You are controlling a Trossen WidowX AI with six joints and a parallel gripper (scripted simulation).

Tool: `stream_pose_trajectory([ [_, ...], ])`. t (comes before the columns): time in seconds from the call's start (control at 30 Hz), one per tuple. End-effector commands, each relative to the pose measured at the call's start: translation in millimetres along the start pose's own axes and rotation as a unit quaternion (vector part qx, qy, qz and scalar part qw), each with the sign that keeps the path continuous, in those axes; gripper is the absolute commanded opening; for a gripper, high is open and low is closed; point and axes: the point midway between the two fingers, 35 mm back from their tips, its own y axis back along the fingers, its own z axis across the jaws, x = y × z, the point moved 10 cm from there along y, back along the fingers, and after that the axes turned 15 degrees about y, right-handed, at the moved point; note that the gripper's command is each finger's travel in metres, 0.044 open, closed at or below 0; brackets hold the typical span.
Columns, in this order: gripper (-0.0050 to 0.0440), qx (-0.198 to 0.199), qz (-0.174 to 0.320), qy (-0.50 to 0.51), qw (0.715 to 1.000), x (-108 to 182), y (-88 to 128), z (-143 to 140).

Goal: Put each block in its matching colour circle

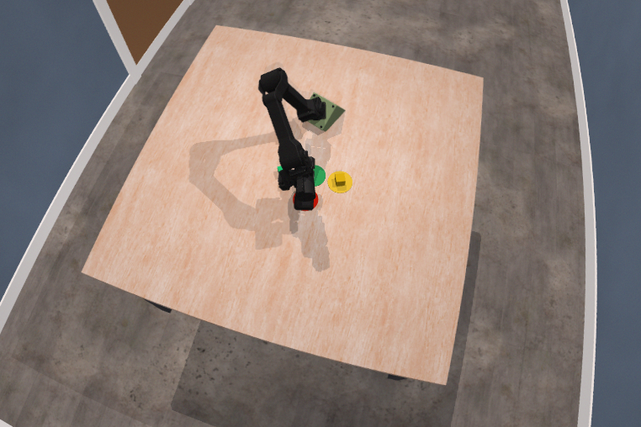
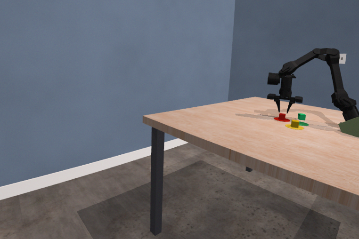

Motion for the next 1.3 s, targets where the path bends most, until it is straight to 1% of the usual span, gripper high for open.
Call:
stream_pose_trajectory([
  [0.0, 0.0195, -0.028, -0.002, -0.009, 1.0, -4.4, 50.9, 3.4],
  [0.07, 0.0195, -0.028, -0.002, -0.009, 1.0, -4.4, 50.9, 3.4],
  [0.17, 0.0195, -0.026, -0.003, -0.015, 1.0, -4.4, 77.4, -0.3],
  [0.27, 0.0195, -0.026, -0.004, -0.02, 0.999, -5.1, 92.3, -3.2],
  [0.53, 0.0195, -0.022, -0.003, -0.019, 1.0, -3.9, 93.0, -2.3],
  [0.57, 0.0195, -0.017, -0.003, -0.016, 1.0, -3.2, 90.3, -3.3],
  [1.27, 0.0195, -0.017, -0.003, -0.016, 1.0, -3.2, 90.3, -3.3],
])
